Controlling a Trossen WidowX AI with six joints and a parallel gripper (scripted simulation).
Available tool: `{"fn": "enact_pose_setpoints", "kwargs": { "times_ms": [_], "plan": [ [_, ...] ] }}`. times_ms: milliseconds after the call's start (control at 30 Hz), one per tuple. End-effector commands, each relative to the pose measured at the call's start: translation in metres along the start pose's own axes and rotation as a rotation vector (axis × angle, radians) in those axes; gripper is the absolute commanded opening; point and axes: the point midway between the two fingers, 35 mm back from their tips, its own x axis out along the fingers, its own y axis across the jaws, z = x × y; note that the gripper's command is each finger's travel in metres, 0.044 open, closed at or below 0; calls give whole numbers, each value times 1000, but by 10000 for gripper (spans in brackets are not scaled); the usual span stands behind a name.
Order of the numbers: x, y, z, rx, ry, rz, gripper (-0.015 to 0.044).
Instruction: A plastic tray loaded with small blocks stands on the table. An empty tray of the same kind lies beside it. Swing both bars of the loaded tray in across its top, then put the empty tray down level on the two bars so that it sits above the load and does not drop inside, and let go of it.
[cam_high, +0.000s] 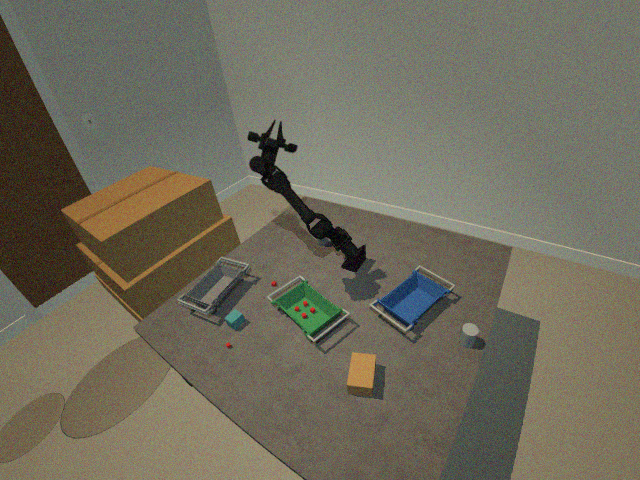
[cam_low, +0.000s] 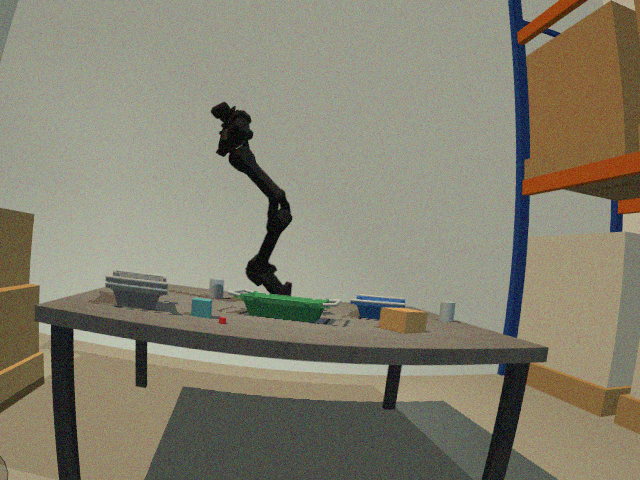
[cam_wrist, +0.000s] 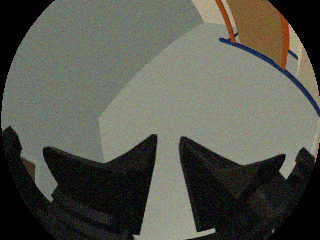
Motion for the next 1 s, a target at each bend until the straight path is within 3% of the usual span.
{"fn": "enact_pose_setpoints", "kwargs": {
  "times_ms": [0,267,533,733,967],
  "plan": [
    [19,-8,-53,-81,119,4,89],
    [37,-23,-120,-184,317,17,89],
    [30,-53,-242,-277,689,16,89],
    [-12,-67,-329,-365,985,74,89],
    [-92,-70,-398,-423,1321,222,89]
  ]
}}
